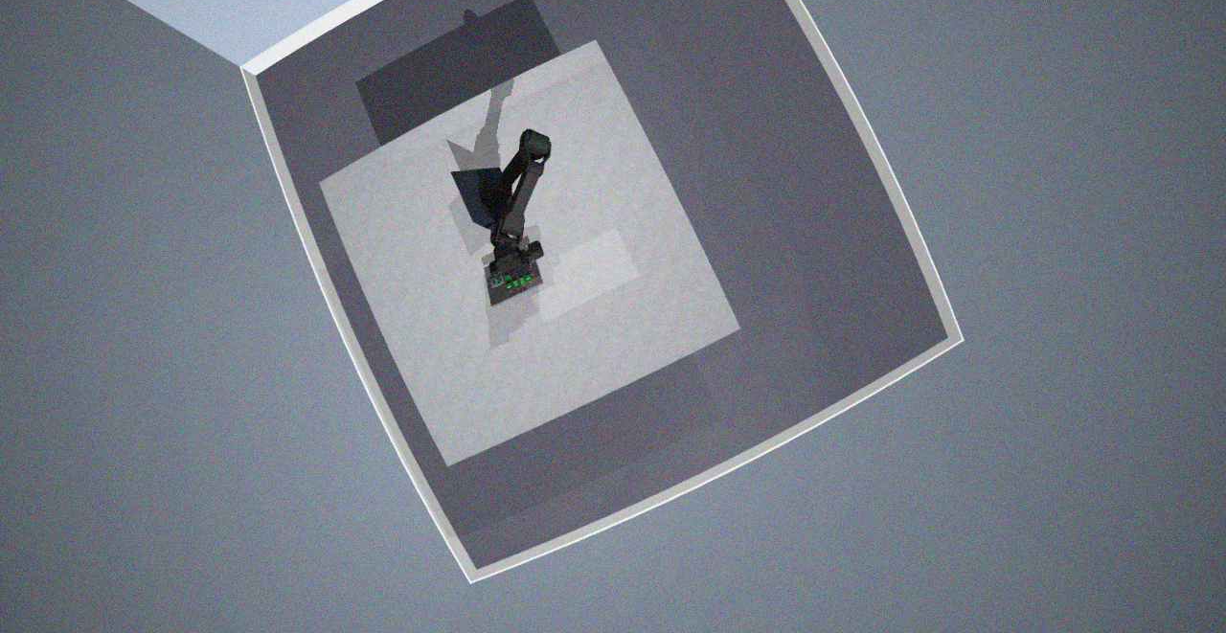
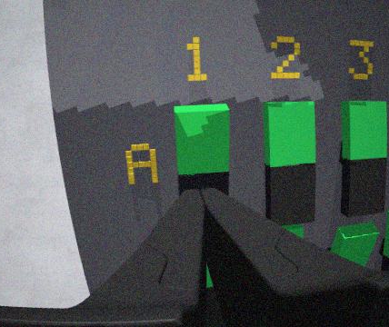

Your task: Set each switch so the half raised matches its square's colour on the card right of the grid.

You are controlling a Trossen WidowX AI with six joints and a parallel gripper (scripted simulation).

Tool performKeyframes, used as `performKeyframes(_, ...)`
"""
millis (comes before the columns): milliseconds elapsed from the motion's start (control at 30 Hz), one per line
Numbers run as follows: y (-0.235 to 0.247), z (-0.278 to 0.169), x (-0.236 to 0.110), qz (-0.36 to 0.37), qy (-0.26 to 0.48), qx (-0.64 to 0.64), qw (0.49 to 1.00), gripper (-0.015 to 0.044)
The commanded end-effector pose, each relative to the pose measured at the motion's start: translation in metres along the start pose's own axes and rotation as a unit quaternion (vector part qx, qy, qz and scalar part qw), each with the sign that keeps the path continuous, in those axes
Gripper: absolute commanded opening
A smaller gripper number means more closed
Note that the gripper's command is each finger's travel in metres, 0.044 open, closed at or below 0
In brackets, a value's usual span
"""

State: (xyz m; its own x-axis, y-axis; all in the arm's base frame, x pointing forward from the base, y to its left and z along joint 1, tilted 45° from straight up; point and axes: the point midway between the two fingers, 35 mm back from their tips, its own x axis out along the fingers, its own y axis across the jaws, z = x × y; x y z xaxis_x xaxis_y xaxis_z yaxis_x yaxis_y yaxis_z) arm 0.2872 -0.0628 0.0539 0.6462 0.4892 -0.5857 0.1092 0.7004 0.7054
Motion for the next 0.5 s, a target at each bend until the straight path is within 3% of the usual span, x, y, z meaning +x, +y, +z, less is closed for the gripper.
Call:
performKeyframes(0, -0.001, 0.0, 0.001, -0.003, 0.0, 0.001, 1.0, 0.0)
performKeyframes(267, -0.002, 0.003, -0.062, -0.005, 0.014, 0.002, 1.0, 0.0)
performKeyframes(467, -0.003, 0.003, -0.064, -0.005, 0.014, 0.002, 1.0, 0.0)
